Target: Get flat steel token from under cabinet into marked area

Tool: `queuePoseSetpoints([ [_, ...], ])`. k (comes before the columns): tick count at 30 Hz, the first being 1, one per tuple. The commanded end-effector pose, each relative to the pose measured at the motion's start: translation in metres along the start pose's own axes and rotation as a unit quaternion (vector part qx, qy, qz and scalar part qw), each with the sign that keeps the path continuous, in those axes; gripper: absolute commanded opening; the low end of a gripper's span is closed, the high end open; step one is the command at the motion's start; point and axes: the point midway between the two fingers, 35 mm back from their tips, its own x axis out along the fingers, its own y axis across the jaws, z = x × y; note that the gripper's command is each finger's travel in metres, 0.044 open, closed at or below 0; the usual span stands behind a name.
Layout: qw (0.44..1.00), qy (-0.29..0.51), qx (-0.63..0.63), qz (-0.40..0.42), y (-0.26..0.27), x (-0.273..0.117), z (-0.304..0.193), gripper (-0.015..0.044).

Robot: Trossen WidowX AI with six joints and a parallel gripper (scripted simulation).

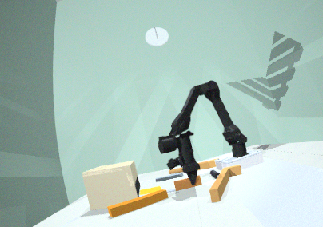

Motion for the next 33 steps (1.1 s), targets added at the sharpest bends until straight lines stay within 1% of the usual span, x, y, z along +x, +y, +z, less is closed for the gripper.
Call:
queuePoseSetpoints([
  [1,1.0,0.002,0.001,0.0,0.0,0.001,-0.006,0.0],
  [33,1.0,0.004,0.001,0.0,0.002,0.001,-0.047,0.0],
])
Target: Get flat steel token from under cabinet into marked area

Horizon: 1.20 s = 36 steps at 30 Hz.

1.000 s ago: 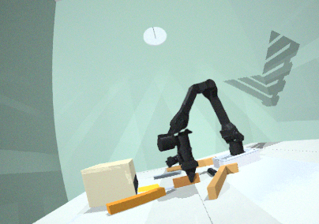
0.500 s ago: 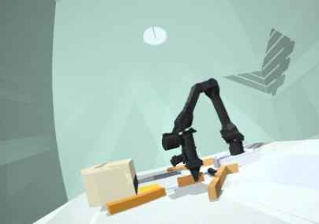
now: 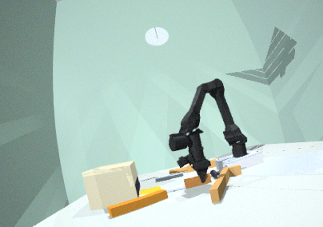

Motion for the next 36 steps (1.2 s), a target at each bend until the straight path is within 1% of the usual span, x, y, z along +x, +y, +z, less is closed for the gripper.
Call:
queuePoseSetpoints([
  [1,1.0,0.002,0.001,0.0,0.0,0.001,-0.006,0.0],
  [15,1.0,0.003,0.001,0.0,0.001,0.001,-0.026,0.0],
  [36,0.999,0.002,0.041,0.0,0.012,-0.002,-0.023,0.0],
])
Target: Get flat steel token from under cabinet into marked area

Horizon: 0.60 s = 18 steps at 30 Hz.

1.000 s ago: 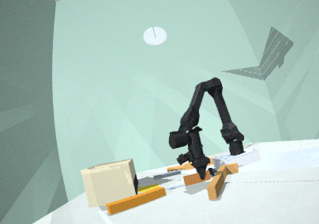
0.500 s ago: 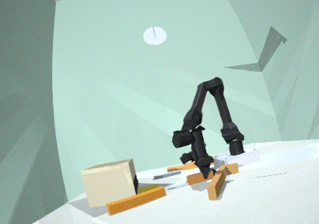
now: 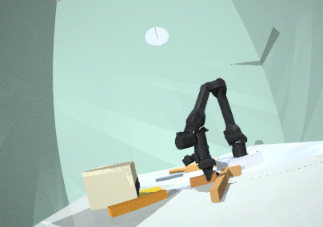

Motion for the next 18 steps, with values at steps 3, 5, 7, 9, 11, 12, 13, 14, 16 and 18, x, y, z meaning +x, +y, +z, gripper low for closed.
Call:
queuePoseSetpoints([
  [3,1.0,0.0,0.008,0.0,0.006,-0.001,0.0,0.0],
  [5,1.0,0.0,0.009,0.0,0.008,-0.001,-0.001,0.0],
  [7,1.0,0.0,0.01,0.0,0.01,-0.001,-0.001,0.0],
  [9,1.0,0.0,0.011,0.0,0.012,-0.002,-0.002,0.0],
  [11,1.0,0.0,0.013,0.001,0.014,-0.002,-0.002,0.0],
  [12,1.0,0.0,0.013,0.001,0.015,-0.002,-0.002,0.0],
  [13,1.0,0.0,0.014,0.001,0.016,-0.002,-0.002,0.0],
  [14,1.0,0.0,0.014,0.001,0.017,-0.002,-0.003,0.0],
  [16,1.0,0.0,0.016,0.001,0.019,-0.002,-0.003,0.0],
  [18,1.0,0.001,0.017,0.001,0.021,-0.002,-0.004,0.0],
])
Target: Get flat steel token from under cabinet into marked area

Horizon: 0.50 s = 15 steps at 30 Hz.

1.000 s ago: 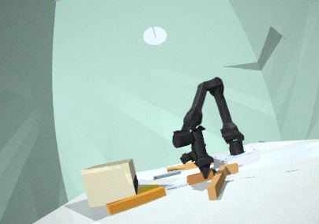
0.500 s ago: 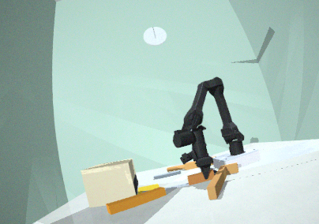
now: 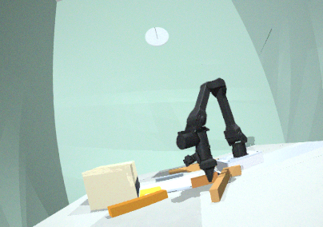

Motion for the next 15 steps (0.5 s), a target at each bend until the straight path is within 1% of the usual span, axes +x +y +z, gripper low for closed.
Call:
queuePoseSetpoints([
  [1,1.0,-0.001,-0.001,0.003,0.006,-0.001,0.0,0.0],
  [15,1.0,0.0,0.002,0.004,0.021,-0.002,-0.004,0.0],
])
